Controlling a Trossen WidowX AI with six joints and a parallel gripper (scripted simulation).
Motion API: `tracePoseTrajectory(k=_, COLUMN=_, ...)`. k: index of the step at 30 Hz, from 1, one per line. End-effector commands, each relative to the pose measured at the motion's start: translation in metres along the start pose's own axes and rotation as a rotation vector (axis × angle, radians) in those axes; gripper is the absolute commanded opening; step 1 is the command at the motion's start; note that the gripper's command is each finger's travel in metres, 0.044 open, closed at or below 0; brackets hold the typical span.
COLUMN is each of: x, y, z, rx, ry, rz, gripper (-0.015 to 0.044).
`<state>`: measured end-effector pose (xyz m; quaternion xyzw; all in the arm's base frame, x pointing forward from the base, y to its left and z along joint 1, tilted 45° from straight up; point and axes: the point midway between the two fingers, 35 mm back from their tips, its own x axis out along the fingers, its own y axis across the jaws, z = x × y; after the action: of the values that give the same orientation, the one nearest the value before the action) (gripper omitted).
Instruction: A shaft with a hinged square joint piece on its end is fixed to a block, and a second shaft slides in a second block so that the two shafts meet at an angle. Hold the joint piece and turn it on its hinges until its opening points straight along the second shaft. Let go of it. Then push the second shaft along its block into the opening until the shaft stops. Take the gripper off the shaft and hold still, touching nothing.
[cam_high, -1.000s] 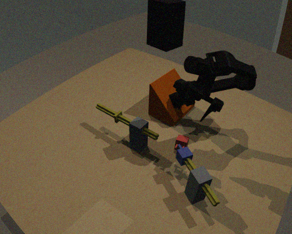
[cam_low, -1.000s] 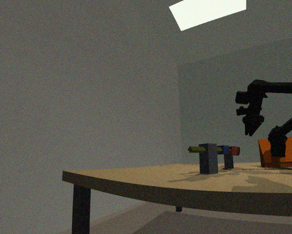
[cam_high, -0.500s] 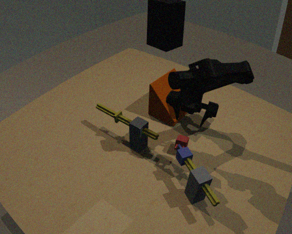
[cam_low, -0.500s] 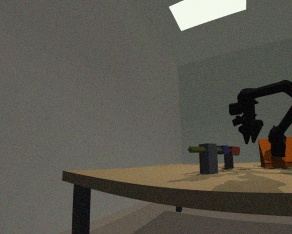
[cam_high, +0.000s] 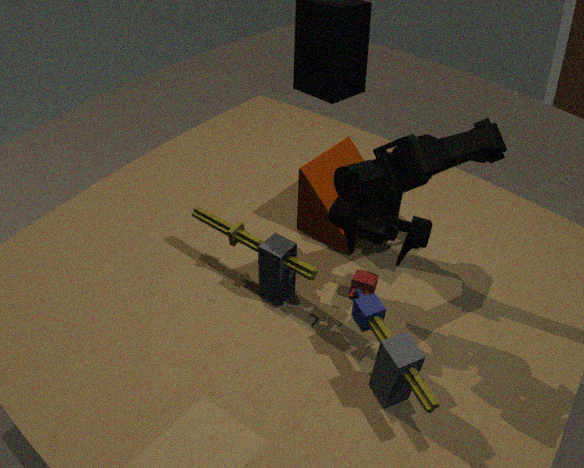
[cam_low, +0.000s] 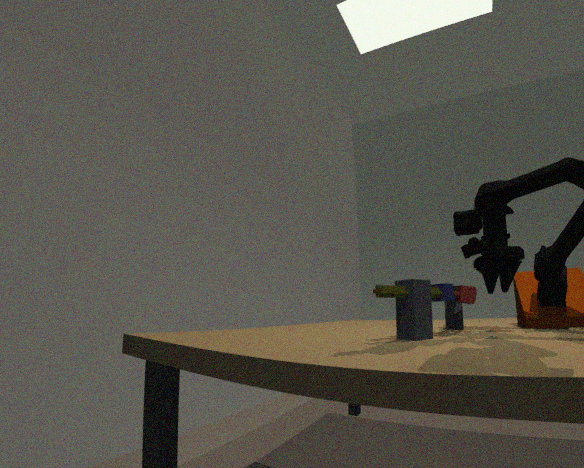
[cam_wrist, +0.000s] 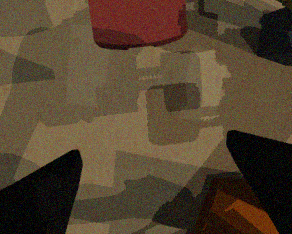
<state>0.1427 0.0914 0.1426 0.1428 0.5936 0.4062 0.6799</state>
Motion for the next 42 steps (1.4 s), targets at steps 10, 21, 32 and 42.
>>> tracePoseTrajectory(k=10, x=0.013, y=0.001, z=0.026, rx=0.001, ry=-0.004, rz=0.003, gripper=0.044)
tracePoseTrajectory(k=21, x=0.019, y=0.002, z=0.066, rx=-0.001, ry=-0.007, rz=0.005, gripper=0.044)
tracePoseTrajectory(k=32, x=0.032, y=0.002, z=0.067, rx=-0.002, ry=-0.007, rz=0.005, gripper=0.044)
tracePoseTrajectory(k=42, x=0.047, y=0.002, z=0.067, rx=-0.002, ry=-0.008, rz=0.007, gripper=0.044)
